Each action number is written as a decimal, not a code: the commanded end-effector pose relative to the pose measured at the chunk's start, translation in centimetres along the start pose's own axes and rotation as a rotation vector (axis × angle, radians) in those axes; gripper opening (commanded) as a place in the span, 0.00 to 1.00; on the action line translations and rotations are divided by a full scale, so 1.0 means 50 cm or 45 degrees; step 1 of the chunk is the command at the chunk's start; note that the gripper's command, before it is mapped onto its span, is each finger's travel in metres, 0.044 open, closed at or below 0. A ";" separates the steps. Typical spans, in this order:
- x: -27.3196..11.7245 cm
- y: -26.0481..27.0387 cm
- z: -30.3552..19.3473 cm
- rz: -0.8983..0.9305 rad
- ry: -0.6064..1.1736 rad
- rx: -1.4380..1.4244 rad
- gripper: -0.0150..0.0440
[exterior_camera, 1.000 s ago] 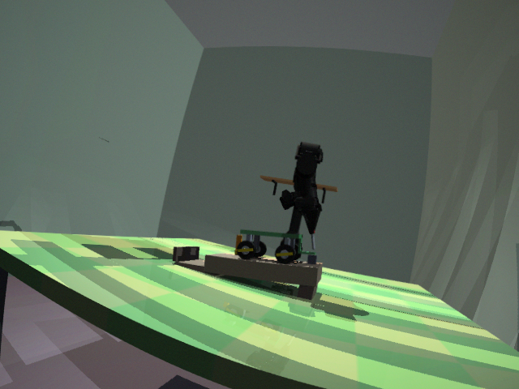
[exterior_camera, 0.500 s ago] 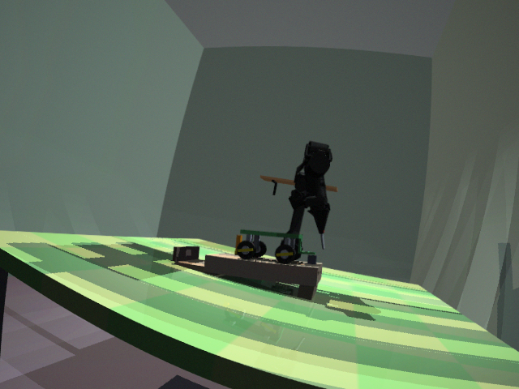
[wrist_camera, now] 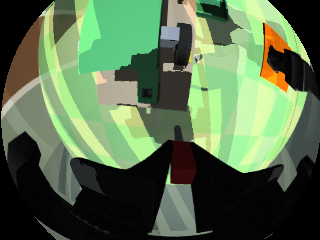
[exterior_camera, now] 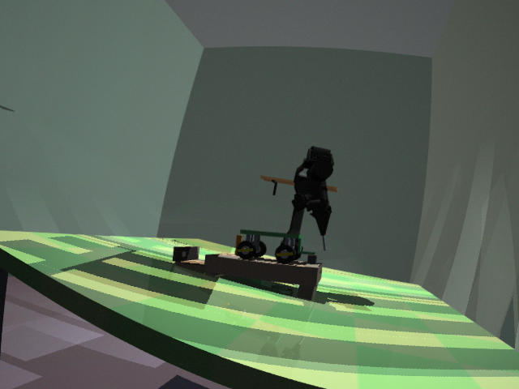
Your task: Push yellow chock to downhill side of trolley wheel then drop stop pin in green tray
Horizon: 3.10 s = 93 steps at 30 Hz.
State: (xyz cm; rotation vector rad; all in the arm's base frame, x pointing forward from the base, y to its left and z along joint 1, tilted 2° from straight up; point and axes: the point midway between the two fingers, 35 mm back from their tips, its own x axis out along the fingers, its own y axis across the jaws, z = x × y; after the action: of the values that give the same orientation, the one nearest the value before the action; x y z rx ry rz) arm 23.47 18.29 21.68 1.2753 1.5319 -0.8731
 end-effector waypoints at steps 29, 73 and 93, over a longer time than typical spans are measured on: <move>-0.009 -0.086 0.105 0.008 -0.008 0.001 0.25; -0.056 -0.092 0.441 0.007 -0.028 0.001 0.25; -0.058 -0.095 0.456 0.048 -0.115 0.468 0.25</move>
State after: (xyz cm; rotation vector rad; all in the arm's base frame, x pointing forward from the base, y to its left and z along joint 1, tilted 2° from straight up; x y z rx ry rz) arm 23.74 -4.76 16.89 1.4524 1.3642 -1.1470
